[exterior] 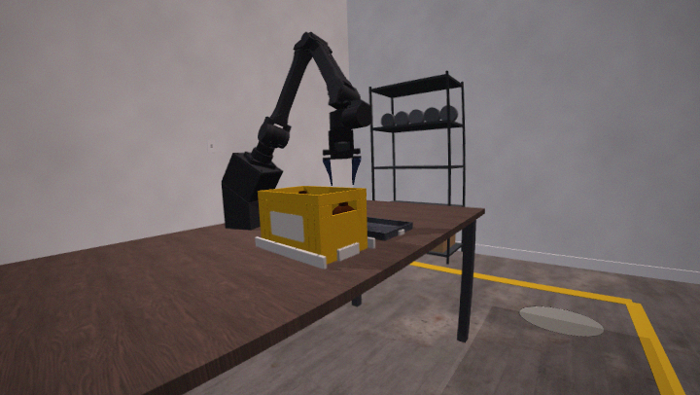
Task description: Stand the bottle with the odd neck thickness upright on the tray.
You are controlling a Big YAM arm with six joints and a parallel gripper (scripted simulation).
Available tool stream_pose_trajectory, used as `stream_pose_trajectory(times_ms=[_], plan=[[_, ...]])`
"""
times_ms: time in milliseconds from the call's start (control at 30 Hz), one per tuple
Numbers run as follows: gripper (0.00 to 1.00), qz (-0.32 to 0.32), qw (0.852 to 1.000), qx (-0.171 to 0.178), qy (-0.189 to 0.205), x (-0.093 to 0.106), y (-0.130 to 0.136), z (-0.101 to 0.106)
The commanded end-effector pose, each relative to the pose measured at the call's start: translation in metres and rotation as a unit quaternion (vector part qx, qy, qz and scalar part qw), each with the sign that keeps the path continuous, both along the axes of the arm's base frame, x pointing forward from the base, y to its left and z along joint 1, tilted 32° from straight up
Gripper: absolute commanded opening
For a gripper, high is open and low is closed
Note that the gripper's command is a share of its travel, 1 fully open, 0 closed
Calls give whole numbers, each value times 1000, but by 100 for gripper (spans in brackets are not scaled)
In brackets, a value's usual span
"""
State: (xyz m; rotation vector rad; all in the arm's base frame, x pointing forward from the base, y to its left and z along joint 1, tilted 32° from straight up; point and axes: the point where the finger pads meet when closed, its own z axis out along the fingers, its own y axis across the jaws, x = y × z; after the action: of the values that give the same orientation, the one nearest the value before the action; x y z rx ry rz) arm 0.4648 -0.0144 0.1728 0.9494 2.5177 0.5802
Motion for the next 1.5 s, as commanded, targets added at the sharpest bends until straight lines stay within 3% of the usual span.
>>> stream_pose_trajectory(times_ms=[0, 900, 1467], plan=[[61, 0, 1000, -1, 5, 4, -4, -10], [61, 0, 1000, -1, 5, 4, -4, -9], [61, -2, 1000, -2, -7, 14, -7, 5]])
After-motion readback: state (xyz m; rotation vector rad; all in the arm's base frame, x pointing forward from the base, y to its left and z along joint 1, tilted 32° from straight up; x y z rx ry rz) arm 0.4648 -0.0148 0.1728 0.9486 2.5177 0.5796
